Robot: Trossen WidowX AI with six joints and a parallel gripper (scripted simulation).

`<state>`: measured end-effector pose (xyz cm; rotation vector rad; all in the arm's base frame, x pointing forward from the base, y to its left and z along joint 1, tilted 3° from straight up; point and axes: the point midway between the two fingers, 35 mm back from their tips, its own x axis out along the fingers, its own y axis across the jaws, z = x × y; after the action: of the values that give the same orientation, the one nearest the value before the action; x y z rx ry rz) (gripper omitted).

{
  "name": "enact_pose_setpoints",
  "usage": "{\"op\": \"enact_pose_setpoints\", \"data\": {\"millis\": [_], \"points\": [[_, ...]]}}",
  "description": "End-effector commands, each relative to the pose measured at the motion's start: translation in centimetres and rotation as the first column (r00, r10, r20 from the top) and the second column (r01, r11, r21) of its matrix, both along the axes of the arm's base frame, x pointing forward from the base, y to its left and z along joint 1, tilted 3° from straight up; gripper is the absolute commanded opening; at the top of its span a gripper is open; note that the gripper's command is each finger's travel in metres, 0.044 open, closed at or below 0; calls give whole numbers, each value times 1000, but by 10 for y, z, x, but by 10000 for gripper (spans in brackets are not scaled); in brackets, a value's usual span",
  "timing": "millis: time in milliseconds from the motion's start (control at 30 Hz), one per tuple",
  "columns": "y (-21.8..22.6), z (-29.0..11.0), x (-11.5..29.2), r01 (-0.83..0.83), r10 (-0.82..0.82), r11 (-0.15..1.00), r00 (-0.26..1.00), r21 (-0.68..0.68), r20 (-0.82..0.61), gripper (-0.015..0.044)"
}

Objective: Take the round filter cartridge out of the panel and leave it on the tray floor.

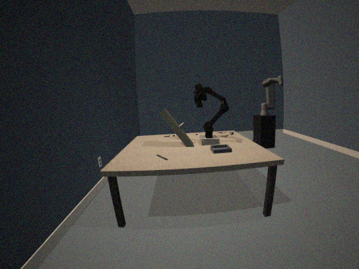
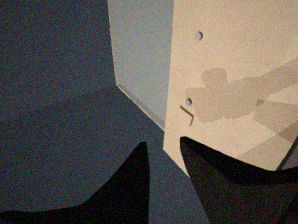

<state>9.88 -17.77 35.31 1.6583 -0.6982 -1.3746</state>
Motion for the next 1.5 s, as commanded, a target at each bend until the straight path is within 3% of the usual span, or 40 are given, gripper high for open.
{"op": "enact_pose_setpoints", "data": {"millis": [0, 233, 433, 1467], "points": [[14, -19, 55, -192, 182, 978, 977, 85, 108, 110], [81, -57, 145, -549, 469, 798, 825, 249, 315, 110], [156, -85, 186, -747, 594, 553, 664, 369, 454, 110], [158, -105, 215, -752, 596, 545, 658, 371, 459, 110]]}}
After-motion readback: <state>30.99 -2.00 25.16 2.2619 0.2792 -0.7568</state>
